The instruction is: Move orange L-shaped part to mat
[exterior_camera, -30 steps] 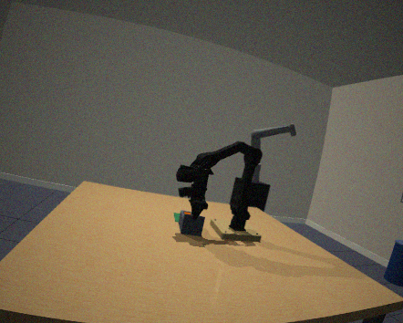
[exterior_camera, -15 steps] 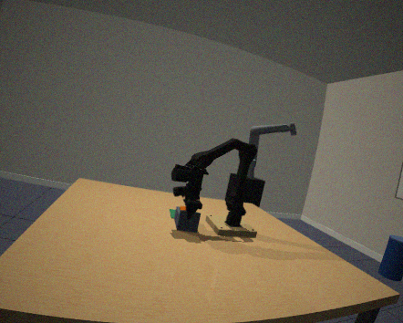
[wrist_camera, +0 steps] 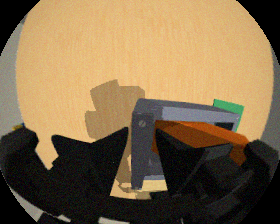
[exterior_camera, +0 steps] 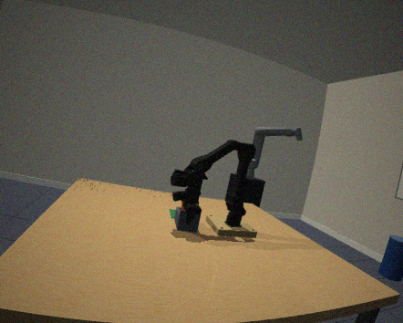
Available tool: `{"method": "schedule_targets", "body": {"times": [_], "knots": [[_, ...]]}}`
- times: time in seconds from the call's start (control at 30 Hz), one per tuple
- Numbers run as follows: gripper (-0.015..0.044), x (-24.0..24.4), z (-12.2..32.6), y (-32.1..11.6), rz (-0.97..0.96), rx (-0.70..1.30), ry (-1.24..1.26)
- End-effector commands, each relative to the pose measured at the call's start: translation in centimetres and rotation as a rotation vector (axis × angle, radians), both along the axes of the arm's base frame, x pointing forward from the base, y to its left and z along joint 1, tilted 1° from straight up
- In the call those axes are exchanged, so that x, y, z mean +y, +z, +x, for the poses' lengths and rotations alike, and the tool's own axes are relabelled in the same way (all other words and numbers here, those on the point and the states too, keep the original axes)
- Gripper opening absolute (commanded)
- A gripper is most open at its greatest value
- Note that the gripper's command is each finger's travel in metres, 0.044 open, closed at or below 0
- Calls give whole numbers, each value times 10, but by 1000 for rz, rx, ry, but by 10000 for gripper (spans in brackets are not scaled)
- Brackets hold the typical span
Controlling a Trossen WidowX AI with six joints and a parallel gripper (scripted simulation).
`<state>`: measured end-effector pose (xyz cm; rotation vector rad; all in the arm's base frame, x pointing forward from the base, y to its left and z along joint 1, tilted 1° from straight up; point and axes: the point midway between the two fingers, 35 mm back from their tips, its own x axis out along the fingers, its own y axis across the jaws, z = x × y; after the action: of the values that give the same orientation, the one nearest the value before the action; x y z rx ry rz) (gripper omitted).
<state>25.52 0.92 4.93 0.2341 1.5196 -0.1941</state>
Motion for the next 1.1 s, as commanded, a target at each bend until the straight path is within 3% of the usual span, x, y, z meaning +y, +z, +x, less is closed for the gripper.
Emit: {"method": "schedule_targets", "body": {"times": [0.0,0.9,1.07], "knots": [[180,-1,-2,-3,-3,8,-1],[180,11,1,11,-2,8,-1],[180,7,3,41,-2,7,-1]]}}
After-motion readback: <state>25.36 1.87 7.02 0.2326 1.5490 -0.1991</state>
